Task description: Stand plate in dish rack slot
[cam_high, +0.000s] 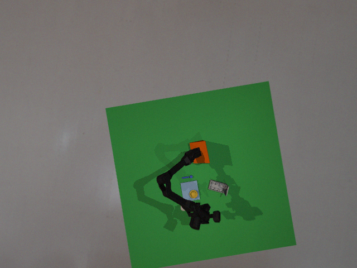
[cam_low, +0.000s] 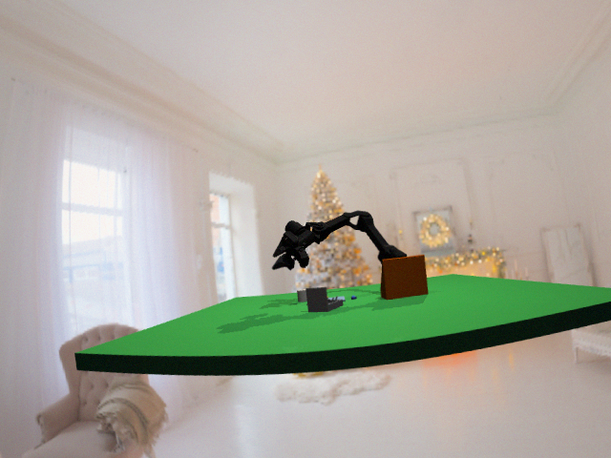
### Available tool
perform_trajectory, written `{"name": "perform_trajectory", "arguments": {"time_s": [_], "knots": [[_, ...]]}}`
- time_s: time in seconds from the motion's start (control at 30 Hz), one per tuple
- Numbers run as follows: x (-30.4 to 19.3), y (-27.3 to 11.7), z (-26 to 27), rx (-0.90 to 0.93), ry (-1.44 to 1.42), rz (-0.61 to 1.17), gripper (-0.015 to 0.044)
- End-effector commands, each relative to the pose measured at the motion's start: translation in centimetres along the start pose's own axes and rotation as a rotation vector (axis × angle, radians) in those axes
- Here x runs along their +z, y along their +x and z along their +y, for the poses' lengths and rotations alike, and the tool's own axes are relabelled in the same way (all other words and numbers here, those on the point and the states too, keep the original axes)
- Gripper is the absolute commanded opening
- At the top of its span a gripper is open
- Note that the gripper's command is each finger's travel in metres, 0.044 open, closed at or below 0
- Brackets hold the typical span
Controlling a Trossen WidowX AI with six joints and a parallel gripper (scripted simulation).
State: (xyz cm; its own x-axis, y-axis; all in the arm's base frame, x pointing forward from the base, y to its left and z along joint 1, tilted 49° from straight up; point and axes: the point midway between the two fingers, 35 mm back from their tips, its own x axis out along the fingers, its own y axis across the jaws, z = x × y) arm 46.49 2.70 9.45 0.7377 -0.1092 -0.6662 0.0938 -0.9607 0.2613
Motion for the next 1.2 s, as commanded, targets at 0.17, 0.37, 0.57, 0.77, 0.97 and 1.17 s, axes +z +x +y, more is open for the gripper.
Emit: {"name": "perform_trajectory", "arguments": {"time_s": [0.17,0.37,0.57,0.77,0.97,1.17], "knots": [[0.5,-0.2,-0.2,0.006,-0.125,-0.05,0.04],[1.3,-0.5,-0.4,0.007,-0.294,-0.118,0.04],[2.0,-0.9,-0.5,-0.001,-0.467,-0.187,0.04],[2.7,-1.4,-0.6,-0.018,-0.641,-0.255,0.04],[3.3,-2.1,-0.7,-0.044,-0.817,-0.323,0.04],[3.9,-2.8,-0.7,-0.08,-0.994,-0.39,0.04]]}}
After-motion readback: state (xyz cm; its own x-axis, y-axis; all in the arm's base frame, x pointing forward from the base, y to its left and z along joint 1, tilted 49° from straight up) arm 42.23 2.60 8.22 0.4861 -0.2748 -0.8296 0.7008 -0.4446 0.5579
